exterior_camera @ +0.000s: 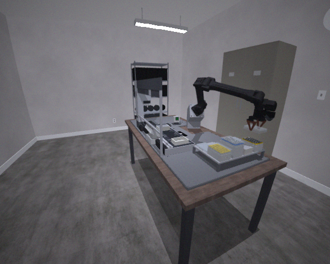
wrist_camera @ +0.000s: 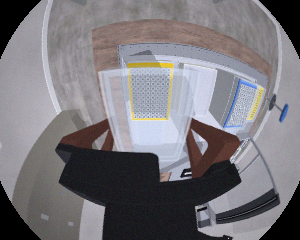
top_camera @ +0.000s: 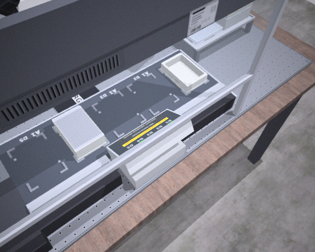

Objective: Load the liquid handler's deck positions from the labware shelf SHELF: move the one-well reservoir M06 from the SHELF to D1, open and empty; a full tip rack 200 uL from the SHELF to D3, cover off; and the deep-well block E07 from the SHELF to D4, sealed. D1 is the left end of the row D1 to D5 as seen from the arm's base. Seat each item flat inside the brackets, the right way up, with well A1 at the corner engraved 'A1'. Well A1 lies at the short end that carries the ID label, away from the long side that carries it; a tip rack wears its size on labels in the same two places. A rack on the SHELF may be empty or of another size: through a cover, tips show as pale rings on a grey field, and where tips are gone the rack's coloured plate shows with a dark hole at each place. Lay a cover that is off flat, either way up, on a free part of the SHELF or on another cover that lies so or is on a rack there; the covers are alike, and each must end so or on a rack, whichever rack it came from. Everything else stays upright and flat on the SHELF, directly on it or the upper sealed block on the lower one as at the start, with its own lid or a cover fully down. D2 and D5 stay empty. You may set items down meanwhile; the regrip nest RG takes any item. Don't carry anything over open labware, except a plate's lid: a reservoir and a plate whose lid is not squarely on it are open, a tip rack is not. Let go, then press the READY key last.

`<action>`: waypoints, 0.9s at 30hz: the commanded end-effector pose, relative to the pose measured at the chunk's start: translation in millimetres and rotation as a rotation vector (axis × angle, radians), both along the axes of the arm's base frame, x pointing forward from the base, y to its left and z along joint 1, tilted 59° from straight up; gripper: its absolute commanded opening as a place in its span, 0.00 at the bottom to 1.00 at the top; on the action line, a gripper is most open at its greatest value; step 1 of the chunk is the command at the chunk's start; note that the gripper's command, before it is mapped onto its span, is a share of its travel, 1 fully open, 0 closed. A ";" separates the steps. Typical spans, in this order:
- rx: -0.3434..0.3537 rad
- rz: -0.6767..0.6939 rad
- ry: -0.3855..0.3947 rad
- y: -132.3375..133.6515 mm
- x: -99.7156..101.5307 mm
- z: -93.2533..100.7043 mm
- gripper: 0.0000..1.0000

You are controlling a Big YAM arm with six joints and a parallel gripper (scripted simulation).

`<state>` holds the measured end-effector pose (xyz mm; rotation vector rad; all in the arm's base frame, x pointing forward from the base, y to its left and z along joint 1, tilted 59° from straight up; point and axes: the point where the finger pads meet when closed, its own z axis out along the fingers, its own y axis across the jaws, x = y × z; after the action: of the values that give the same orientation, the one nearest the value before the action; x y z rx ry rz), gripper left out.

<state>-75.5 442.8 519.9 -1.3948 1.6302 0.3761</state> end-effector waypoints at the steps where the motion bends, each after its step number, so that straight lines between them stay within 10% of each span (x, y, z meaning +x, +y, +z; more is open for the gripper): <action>1: 0.049 0.021 0.026 -17.9 -3.4 25.5 0.00; 8: 0.049 0.021 0.026 -17.9 -3.4 25.5 0.00; 27: 0.047 0.015 0.028 -62.8 3.5 -52.0 0.00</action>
<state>-67.2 395.1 456.2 -1.4012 1.6277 0.3574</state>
